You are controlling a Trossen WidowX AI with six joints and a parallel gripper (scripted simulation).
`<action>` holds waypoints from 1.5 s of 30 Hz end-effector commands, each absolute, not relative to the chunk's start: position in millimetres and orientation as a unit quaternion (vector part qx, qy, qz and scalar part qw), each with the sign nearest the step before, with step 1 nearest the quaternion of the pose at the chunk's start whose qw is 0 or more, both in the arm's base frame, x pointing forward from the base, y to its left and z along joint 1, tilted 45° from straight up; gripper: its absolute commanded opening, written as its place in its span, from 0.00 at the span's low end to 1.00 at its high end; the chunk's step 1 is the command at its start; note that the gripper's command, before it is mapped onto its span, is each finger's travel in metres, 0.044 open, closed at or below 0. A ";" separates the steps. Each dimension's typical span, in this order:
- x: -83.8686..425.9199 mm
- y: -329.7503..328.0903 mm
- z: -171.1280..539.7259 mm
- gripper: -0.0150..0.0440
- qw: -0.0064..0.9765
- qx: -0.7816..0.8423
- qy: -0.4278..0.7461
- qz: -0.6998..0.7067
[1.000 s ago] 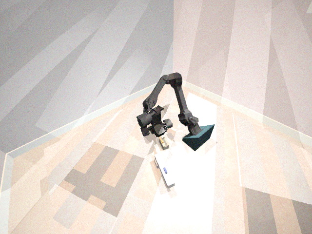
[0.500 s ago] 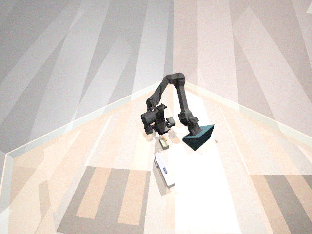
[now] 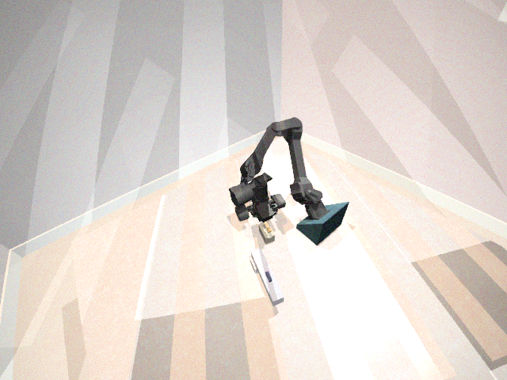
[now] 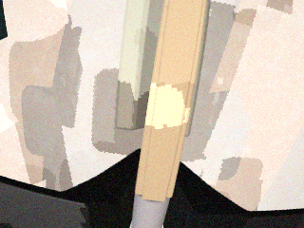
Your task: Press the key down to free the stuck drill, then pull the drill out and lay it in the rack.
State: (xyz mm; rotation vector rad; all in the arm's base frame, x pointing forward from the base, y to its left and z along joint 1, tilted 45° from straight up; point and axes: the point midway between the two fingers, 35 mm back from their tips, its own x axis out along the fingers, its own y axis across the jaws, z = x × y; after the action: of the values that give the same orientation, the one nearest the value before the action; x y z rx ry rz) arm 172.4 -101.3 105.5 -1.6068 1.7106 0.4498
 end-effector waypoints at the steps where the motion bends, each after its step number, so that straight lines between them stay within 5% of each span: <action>1: 170.7 -105.8 99.6 0.25 0.364 -0.626 0.666 0.177; 45: 170.0 -127.6 74.0 0.25 0.363 -0.627 0.666 0.177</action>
State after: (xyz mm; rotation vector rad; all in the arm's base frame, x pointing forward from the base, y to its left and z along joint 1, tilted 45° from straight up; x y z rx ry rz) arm 172.3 -128.7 77.6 -1.6123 1.7144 0.4410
